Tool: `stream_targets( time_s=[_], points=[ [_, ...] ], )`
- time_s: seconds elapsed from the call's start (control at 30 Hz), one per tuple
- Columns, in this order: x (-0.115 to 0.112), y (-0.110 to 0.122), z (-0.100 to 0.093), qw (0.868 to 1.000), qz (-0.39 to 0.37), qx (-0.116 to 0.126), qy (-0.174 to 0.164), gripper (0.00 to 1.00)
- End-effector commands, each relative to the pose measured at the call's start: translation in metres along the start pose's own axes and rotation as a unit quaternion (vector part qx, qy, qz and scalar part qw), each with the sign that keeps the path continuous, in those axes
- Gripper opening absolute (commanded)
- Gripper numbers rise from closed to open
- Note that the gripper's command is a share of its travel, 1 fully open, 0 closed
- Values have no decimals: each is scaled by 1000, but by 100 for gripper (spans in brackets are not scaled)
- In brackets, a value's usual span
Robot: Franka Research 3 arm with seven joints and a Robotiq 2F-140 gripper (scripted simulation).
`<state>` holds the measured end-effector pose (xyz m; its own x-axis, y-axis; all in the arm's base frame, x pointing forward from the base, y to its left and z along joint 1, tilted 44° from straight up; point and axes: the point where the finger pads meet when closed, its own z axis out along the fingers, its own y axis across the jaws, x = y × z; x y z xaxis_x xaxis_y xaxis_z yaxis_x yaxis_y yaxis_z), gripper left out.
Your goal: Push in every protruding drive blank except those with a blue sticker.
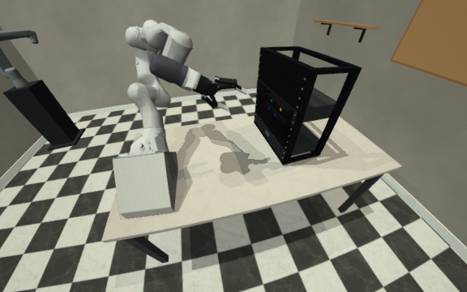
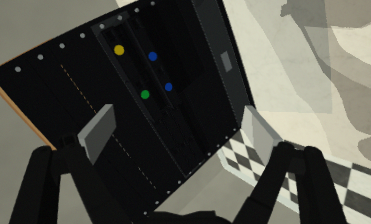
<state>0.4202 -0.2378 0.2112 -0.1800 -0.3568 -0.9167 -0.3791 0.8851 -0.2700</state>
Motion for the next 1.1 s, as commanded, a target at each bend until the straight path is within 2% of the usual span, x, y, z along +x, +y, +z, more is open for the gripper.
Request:
stream_targets(
  time_s=[0.0, 0.23, 0.5, 0.57, 1.07],
  points=[
    [-7, -4, -1, 998, 65, 7, -10, 100],
    [-18, -14, -4, 989, 138, 29, -41, 100],
    [-26, -22, -6, 975, 206, 45, -70, 100],
    [-26, -22, -6, 975, 206, 45, -70, 100],
    [-36, -34, -10, 928, 345, 62, -129, 100]
  ],
)
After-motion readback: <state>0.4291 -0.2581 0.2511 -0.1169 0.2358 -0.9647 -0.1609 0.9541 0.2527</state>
